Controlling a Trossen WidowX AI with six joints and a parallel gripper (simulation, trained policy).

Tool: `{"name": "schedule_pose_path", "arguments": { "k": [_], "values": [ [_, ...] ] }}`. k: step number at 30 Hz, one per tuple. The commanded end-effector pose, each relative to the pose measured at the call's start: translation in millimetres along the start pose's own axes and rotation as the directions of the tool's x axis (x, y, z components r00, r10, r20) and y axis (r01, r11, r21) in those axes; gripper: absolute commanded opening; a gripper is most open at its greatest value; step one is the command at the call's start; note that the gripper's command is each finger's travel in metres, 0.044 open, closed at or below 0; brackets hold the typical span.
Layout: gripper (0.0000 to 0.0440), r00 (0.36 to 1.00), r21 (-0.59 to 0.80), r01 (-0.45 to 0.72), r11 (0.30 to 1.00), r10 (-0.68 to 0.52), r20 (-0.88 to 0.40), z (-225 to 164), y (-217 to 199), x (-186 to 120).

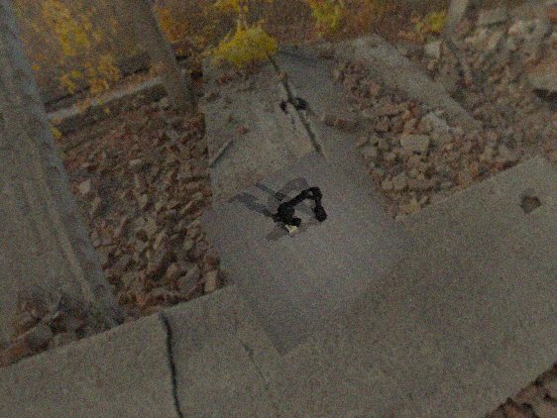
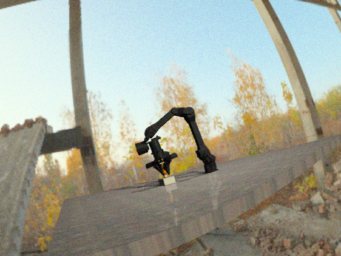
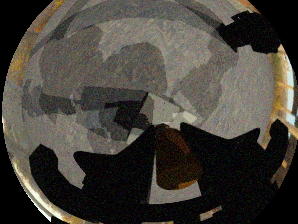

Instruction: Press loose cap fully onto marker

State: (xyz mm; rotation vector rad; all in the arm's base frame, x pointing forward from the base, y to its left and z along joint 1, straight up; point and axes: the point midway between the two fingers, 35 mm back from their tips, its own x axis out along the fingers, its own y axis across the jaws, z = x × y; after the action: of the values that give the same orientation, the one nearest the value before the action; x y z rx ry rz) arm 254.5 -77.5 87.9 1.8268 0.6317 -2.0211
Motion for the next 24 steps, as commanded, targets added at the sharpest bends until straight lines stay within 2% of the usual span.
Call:
{"name": "schedule_pose_path", "arguments": {
  "k": [1, 13, 14, 24],
  "values": [
    [0.0005, 1.0, -0.02, 0.014, 1.0, -0.014, 0.01, 1, -4, 9],
    [0.0023, 1.0, -0.054, -0.014, 0.998, 0.014, -0.005, 0, -2, 19],
    [0.0049, 1.0, -0.056, -0.012, 0.998, 0.012, -0.002, 0, -2, 20],
    [0.0067, 0.999, -0.082, -0.034, 0.996, 0.033, -0.012, 0, 0, 22]
  ]
}}
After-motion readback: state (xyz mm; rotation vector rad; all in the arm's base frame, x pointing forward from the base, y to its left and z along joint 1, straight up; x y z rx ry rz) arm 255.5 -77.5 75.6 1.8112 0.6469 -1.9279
